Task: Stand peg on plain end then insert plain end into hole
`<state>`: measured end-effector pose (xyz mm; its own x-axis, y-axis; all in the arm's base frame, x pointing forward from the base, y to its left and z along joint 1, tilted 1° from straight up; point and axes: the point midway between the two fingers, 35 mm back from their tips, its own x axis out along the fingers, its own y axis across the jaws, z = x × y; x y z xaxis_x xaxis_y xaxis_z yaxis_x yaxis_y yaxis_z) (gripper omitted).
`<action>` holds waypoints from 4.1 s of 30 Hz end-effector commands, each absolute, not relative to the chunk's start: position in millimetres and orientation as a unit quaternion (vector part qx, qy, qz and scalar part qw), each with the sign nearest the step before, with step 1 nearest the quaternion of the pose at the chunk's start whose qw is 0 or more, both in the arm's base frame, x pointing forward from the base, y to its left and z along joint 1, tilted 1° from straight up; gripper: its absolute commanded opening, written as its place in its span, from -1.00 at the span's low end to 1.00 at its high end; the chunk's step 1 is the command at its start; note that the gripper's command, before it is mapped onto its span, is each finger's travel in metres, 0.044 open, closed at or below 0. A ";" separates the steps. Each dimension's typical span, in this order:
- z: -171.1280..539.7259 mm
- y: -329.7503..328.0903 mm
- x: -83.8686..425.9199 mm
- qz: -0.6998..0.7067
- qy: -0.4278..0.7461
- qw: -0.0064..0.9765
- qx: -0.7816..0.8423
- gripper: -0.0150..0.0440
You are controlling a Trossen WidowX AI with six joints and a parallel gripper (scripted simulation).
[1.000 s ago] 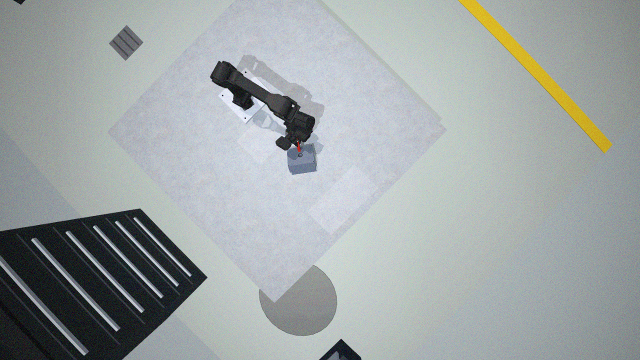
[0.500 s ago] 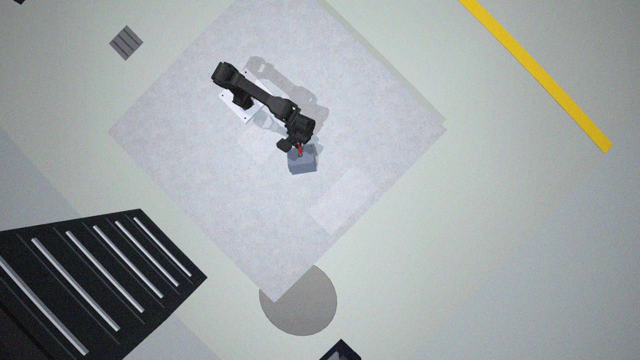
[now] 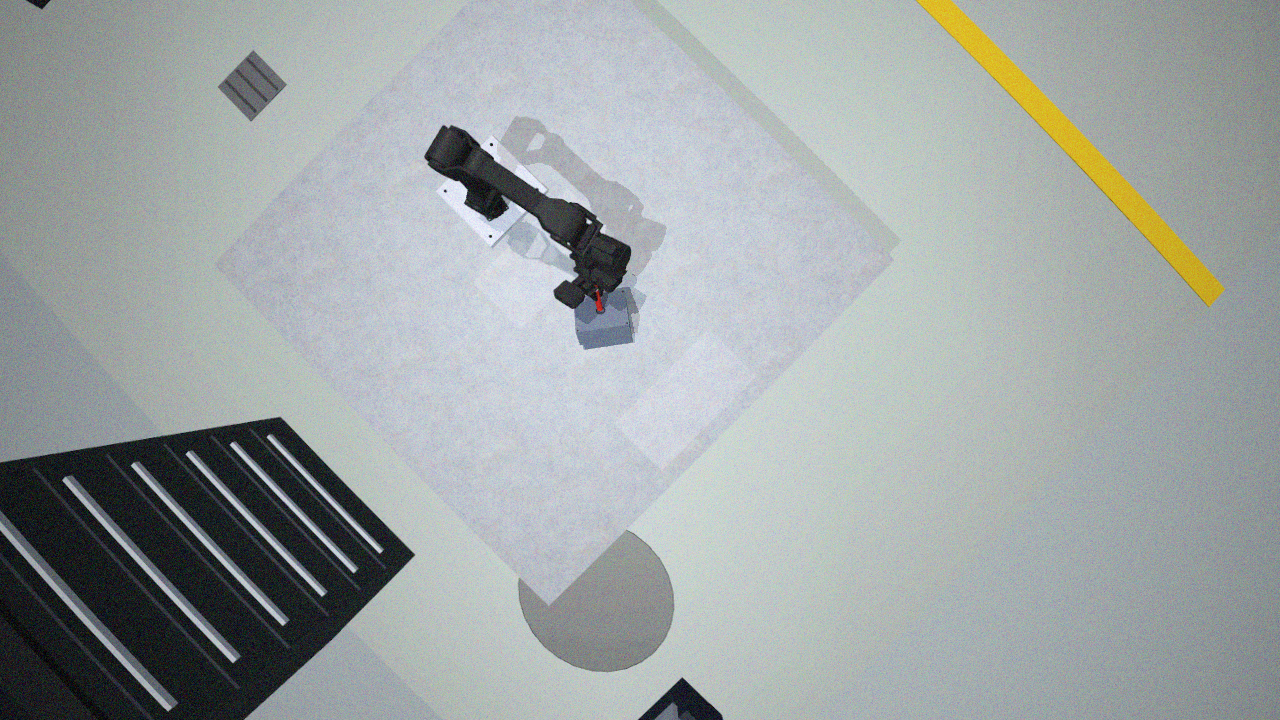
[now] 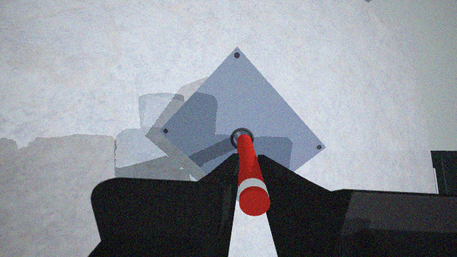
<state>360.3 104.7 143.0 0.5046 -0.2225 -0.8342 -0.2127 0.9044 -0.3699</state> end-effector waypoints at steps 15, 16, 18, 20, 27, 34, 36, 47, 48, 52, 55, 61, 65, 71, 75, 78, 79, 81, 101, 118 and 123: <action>142.6 104.9 360.2 -0.003 0.497 0.840 -0.218 -0.49; 142.3 104.9 360.1 -0.003 0.497 0.840 -0.218 -0.49; 141.5 104.9 360.3 -0.003 0.497 0.840 -0.218 -0.49; 140.7 104.8 360.5 -0.003 0.497 0.840 -0.218 -0.49; 137.6 104.2 361.2 -0.003 0.497 0.840 -0.218 -0.49; 134.5 103.5 362.6 -0.003 0.497 0.840 -0.218 -0.49; 133.6 103.3 363.2 -0.003 0.497 0.840 -0.218 -0.49; 128.5 102.3 366.3 -0.003 0.497 0.840 -0.218 -0.49; 128.1 102.2 366.6 -0.003 0.497 0.840 -0.218 -0.49; 126.1 101.8 367.8 -0.003 0.497 0.840 -0.218 -0.49; 124.7 101.5 368.8 -0.003 0.497 0.840 -0.218 -0.49; 121.7 100.8 370.6 -0.003 0.497 0.840 -0.218 -0.49; 119.8 100.3 371.8 -0.003 0.496 0.840 -0.218 -0.49; 116.9 99.5 373.5 -0.003 0.496 0.840 -0.218 -0.49; 115.1 99.1 374.3 -0.003 0.496 0.840 -0.218 -0.49; 114.0 98.9 374.8 -0.003 0.496 0.840 -0.218 -0.49; 113.6 98.9 374.9 -0.003 0.496 0.840 -0.218 -0.49; 113.2 98.8 375.1 -0.003 0.496 0.840 -0.218 -0.49; 113.8 98.1 375.2 -0.007 0.496 0.841 -0.217 0.22; 135.0 106.3 364.3 -0.004 0.498 0.840 -0.217 1.00; 145.2 110.0 358.6 -0.003 0.498 0.839 -0.218 1.00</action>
<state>360.1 108.7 138.3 0.4990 -0.2209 -0.8380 -0.2185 0.9037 -0.3683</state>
